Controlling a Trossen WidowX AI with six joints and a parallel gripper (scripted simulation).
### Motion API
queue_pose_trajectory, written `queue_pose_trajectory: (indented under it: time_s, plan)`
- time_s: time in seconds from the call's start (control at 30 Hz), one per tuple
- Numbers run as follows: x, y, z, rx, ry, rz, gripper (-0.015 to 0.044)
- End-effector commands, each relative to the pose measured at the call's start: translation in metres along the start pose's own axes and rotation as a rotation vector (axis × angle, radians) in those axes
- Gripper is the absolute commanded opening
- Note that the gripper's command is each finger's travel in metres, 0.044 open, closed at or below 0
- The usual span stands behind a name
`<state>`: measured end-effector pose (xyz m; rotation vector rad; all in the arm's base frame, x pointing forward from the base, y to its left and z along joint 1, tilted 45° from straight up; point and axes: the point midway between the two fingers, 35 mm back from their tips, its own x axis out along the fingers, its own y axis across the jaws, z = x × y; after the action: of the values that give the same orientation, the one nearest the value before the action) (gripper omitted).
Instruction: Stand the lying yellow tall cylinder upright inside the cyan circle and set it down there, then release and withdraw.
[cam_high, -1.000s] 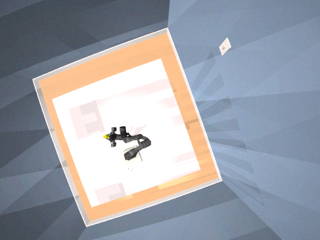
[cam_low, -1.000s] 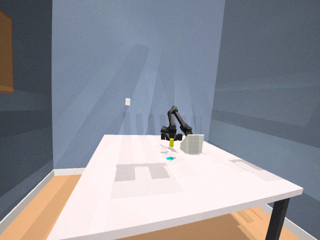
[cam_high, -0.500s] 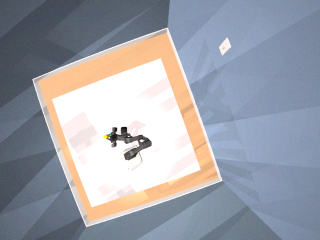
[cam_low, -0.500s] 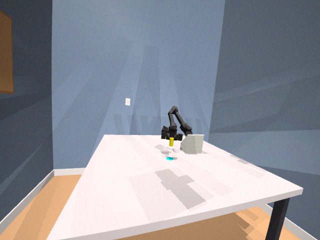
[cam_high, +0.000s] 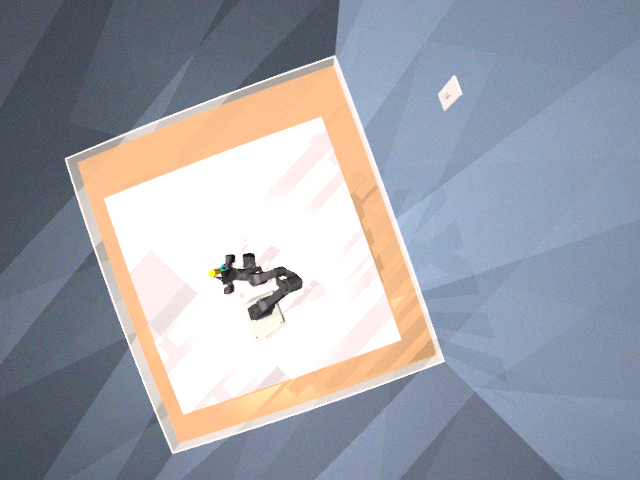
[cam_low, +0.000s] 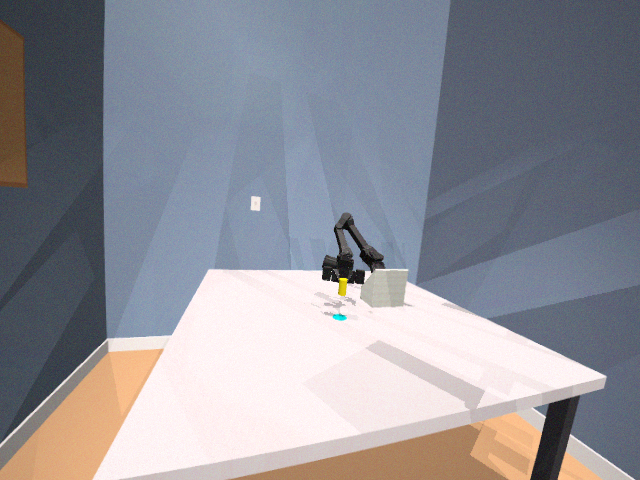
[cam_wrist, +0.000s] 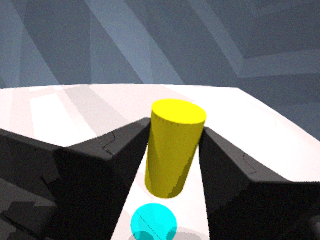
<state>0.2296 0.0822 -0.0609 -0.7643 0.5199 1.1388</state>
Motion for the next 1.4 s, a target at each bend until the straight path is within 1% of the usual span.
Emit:
queue_pose_trajectory:
  time_s: [0.0, 0.97, 1.37]
  plan:
    - [0.001, -0.004, -0.010, -0.004, -0.001, -0.002, 0.0105]
    - [0.010, 0.001, -0.094, 0.004, -0.001, -0.001, 0.0105]
    - [0.011, 0.001, -0.097, 0.004, 0.000, 0.000, 0.0105]
